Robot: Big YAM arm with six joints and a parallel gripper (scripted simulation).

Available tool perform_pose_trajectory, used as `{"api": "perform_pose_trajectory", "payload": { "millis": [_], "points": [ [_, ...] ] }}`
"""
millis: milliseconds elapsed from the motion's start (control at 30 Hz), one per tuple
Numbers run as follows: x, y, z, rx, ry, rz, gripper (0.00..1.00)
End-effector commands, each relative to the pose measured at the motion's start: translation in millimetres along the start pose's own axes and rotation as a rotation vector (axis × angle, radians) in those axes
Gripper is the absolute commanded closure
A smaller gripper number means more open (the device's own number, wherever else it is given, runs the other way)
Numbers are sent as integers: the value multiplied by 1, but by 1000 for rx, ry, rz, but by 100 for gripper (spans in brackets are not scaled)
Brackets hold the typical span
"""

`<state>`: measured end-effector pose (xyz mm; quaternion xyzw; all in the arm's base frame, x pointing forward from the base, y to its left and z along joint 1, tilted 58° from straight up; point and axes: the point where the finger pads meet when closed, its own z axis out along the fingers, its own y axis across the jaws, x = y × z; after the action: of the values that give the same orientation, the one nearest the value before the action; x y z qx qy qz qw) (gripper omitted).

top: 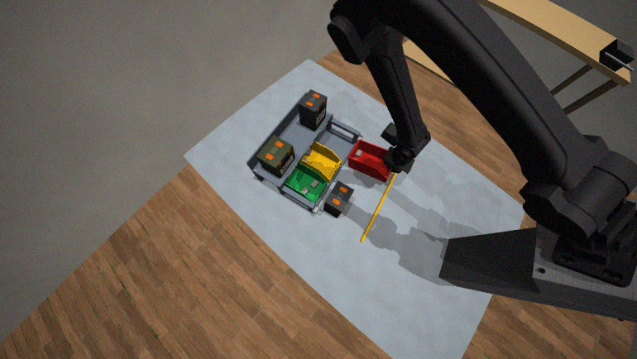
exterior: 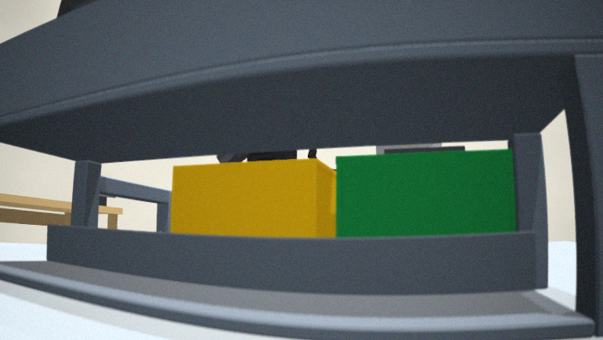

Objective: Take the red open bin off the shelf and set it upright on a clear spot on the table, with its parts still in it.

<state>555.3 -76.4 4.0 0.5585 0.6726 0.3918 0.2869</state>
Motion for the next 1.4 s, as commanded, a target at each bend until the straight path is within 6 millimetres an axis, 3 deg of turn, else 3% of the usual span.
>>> {"api": "perform_pose_trajectory", "payload": {
  "millis": [0,833,1367],
  "points": [
    [-1,-23,-6,30,-1,13,100],
    [1,5,-6,0,0,-2,100],
    [1,5,-5,0,0,-3,100]
  ]
}}
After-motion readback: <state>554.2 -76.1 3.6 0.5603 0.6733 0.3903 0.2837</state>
